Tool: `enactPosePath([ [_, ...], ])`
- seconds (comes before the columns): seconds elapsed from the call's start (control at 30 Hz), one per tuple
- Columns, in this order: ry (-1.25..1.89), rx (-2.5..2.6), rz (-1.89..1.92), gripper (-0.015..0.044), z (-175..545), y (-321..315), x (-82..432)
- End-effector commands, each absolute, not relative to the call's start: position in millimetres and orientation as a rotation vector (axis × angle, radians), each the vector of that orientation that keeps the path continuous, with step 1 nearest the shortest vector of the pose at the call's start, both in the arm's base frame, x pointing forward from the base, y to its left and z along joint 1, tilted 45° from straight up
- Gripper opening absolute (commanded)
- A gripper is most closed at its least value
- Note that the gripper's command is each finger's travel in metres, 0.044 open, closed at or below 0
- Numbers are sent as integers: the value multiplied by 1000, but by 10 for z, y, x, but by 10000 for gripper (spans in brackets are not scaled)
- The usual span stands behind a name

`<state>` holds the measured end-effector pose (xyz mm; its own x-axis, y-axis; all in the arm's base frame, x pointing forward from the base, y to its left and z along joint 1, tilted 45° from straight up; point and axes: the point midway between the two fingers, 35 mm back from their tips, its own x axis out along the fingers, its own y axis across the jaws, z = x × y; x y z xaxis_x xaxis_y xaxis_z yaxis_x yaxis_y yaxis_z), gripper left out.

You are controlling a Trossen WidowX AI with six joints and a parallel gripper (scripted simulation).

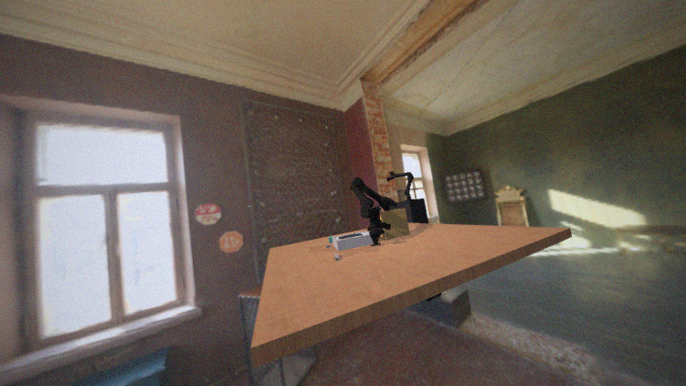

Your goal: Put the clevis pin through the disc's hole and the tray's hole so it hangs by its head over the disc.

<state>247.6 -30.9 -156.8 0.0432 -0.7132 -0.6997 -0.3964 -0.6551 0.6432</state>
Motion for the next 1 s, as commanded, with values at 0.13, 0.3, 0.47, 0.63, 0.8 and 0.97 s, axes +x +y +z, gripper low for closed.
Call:
enactPosePath([
  [0.13, -1028, 2126, -1376, 160, -1516, -288, 2305],
  [0.3, -1028, 2126, -1376, 160, -1516, -288, 2305],
  [0.47, -1028, 2126, -1376, 160, -1517, -288, 2307],
  [0.63, -1029, 2126, -1376, 160, -1540, -307, 2309],
  [0.8, -1029, 2126, -1376, 160, -1582, -354, 2295],
  [0.97, -1029, 2126, -1375, 160, -1583, -356, 2294],
])
